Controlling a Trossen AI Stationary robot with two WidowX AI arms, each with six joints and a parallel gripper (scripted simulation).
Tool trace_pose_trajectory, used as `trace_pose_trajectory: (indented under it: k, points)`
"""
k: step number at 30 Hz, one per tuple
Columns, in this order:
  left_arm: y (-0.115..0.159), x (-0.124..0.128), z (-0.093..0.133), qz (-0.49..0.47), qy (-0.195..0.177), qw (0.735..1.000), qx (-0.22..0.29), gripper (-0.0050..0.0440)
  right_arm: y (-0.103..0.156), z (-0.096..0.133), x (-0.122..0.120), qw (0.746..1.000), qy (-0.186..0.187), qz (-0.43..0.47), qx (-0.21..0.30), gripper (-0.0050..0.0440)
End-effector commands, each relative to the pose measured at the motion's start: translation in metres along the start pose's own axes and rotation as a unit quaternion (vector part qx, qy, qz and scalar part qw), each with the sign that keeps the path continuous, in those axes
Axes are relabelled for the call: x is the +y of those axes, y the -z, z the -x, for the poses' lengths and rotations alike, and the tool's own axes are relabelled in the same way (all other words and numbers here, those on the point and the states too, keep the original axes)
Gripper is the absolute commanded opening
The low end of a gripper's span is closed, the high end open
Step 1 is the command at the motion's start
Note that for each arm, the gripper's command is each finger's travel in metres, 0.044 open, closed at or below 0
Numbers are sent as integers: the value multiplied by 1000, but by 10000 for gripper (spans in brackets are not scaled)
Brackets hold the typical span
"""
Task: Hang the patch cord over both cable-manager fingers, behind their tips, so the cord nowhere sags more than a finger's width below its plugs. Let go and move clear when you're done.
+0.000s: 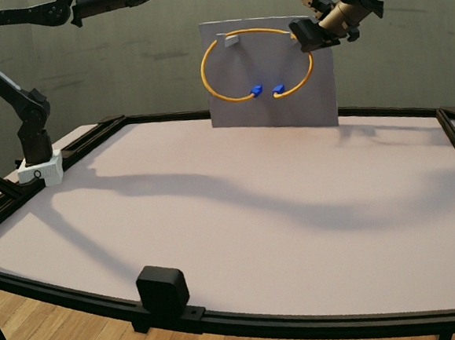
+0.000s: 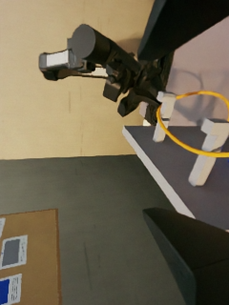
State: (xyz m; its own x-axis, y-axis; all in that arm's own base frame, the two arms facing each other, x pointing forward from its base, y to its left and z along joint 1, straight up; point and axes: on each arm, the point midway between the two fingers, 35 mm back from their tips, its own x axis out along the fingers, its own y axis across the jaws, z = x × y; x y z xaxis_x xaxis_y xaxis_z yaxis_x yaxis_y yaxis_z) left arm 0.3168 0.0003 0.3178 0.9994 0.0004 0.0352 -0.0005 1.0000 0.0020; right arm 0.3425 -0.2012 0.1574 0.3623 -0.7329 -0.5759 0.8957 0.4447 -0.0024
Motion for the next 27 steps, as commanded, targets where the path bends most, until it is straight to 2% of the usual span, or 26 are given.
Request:
trace_pose_trajectory:
  k: [1,18,22,24,27]
  points:
    - [-5,0,1,1,0,1000,-7,440,-5,9,-2,1000,-4,-8,-9,25]
    - [-5,0,1,1,0,1000,-7,440,-4,17,-6,1000,-6,-11,-12,25]
    - [-5,0,1,1,0,1000,-7,440,-2,14,-6,1000,-5,-8,-9,121]
    - [-5,0,1,1,0,1000,-7,440,-2,14,-6,1000,-5,-8,-9,121]
    - [-5,0,1,1,0,1000,-7,440,-2,14,-6,1000,-5,-8,-9,193]
